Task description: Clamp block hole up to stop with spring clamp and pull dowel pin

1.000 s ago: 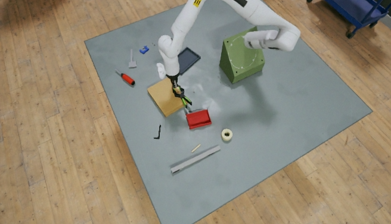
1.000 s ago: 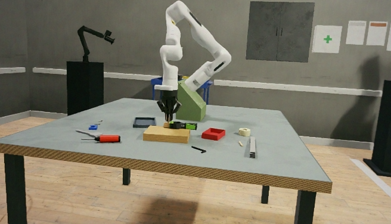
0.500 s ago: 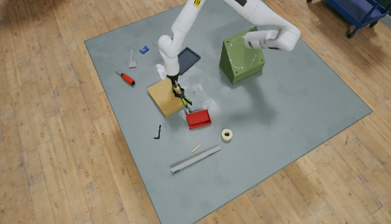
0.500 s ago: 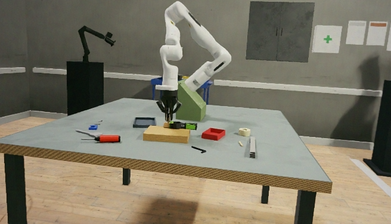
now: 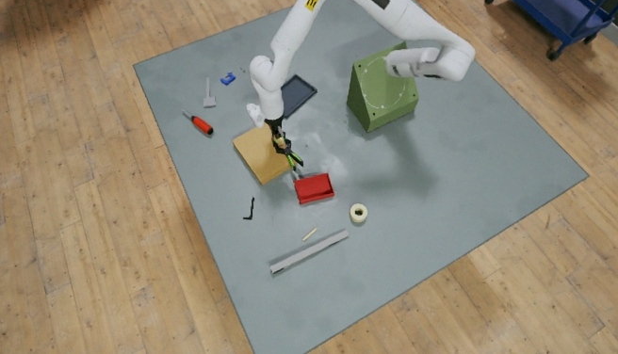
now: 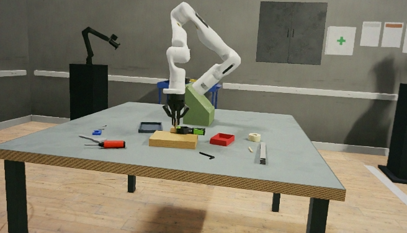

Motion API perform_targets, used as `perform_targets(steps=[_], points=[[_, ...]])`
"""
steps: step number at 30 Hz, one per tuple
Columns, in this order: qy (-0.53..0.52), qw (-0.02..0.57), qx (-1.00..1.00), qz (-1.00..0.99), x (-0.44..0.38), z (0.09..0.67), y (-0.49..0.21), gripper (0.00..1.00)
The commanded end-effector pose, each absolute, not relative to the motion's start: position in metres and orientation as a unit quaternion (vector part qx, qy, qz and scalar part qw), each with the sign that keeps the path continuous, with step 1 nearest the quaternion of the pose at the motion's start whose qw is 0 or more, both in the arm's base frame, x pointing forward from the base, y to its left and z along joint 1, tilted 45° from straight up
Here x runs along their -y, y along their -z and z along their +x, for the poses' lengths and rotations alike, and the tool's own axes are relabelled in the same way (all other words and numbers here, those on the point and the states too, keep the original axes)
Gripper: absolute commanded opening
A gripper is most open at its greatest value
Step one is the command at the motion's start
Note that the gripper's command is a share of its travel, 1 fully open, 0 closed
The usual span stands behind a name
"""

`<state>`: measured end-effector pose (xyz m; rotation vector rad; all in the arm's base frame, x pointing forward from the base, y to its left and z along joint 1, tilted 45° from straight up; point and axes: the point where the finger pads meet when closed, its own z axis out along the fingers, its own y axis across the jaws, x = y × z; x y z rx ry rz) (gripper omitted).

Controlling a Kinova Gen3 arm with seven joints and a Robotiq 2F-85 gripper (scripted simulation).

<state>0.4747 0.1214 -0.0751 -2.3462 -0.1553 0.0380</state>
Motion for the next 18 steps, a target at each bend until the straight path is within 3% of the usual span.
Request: perform_targets(steps=[1,18], points=[[-0.009,0.385,0.071,-0.92,-0.1201,0.4759,0.0743,0.1],[0.016,0.385,0.131,-0.914,-0.12,0.4759,0.0742,0.1]])
